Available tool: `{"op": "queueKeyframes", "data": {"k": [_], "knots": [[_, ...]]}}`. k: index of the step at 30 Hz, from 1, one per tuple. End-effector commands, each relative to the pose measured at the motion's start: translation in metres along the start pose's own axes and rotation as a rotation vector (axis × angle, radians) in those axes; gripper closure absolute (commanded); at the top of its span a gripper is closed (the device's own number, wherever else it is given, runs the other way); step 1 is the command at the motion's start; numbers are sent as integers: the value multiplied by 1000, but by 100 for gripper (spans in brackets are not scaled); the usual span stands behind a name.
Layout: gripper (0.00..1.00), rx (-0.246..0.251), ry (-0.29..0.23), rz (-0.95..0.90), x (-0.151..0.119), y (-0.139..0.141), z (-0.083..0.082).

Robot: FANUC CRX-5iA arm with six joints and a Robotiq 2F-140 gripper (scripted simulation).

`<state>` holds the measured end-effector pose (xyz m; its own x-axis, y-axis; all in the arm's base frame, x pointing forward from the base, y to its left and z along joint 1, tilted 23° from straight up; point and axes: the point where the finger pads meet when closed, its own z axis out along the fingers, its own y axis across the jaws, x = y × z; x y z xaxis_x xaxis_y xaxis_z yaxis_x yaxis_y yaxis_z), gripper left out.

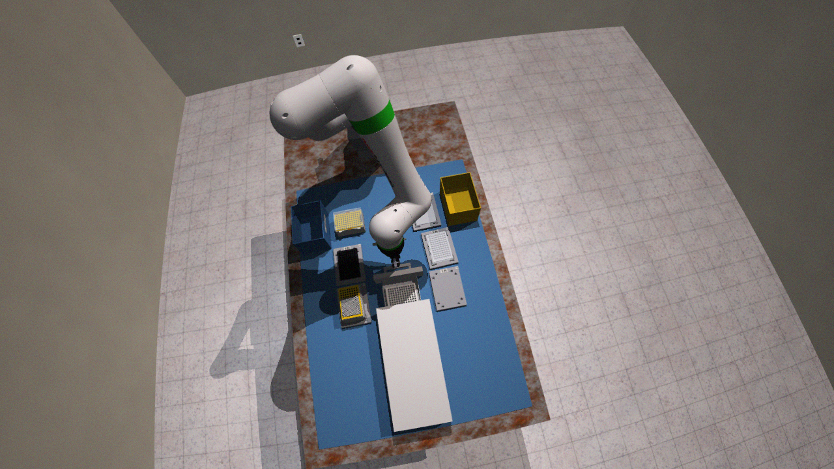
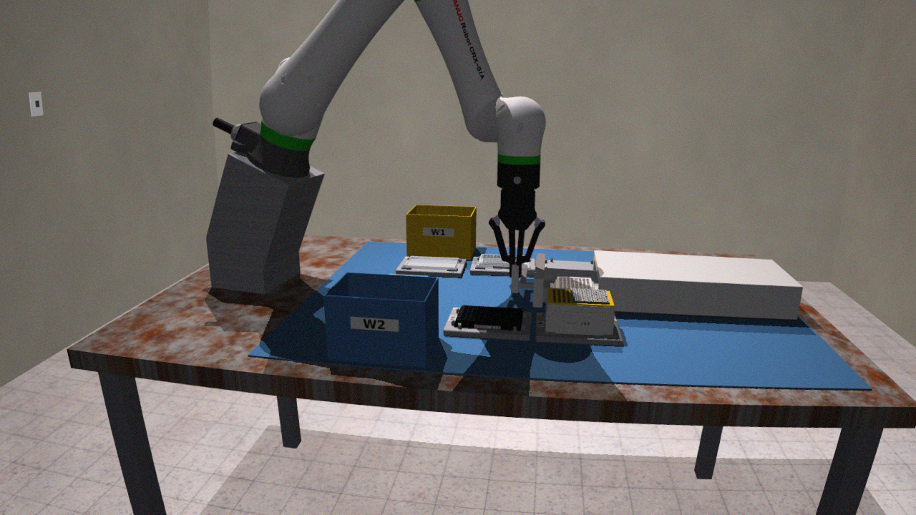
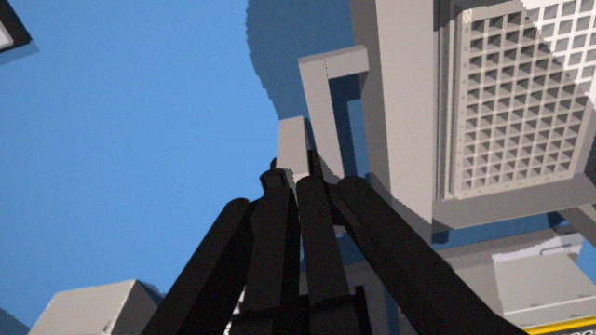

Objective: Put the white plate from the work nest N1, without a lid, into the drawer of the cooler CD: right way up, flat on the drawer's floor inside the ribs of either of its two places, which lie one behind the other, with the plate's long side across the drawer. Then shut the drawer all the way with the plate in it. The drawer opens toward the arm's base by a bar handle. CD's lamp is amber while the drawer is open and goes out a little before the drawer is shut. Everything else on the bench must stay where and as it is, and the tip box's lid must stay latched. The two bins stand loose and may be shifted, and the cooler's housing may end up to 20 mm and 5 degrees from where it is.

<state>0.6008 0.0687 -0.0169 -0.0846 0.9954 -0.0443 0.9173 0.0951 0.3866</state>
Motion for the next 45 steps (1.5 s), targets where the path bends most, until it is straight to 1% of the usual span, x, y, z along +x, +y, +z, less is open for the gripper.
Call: {"op": "queueKeyframes", "data": {"k": [1,45], "knots": [[100,0,0,0,0,1,0],[100,0,0,0,0,54,0]]}}
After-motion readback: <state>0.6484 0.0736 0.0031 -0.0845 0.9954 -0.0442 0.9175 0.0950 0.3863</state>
